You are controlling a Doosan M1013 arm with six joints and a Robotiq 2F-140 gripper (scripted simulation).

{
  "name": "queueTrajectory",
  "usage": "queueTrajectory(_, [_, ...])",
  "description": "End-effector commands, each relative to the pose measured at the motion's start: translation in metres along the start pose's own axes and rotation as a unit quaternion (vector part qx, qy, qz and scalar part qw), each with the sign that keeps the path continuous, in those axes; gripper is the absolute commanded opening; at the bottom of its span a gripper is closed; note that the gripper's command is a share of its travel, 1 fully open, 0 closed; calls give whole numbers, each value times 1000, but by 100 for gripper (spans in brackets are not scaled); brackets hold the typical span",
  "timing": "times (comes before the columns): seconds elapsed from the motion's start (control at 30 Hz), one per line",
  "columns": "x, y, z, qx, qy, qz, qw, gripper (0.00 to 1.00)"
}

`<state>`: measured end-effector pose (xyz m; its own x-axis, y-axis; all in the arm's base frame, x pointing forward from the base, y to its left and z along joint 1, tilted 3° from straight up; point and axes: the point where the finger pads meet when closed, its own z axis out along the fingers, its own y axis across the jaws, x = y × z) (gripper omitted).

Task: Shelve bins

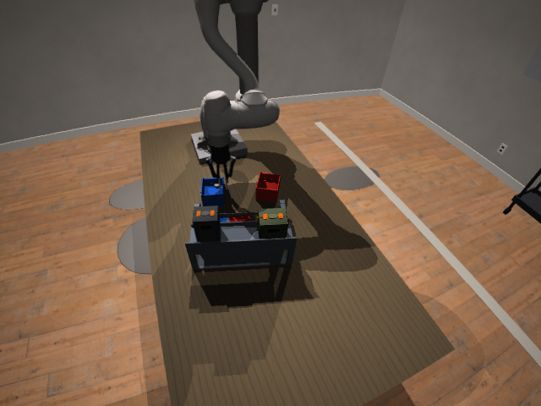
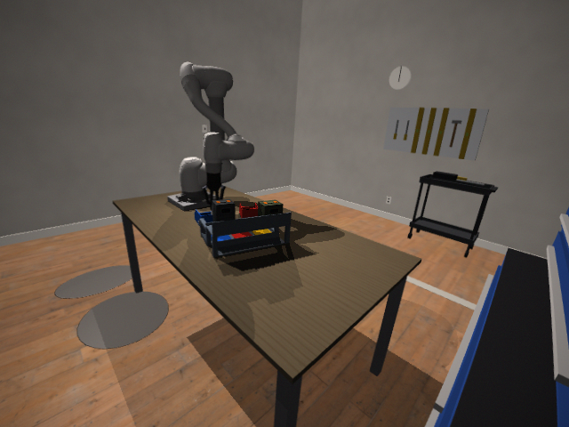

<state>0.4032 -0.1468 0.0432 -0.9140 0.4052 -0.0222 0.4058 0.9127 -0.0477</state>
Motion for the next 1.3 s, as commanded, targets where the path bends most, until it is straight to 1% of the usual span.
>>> queueTrajectory(0.0, [0,0,0,0,0,0,1000,24])
queueTrajectory(0.33, [0,0,0,0,0,0,1000,24])
queueTrajectory(0.37, [0,0,0,0,0,0,1000,10])
queueTrajectory(1.27, [0,0,0,0,0,0,1000,10])
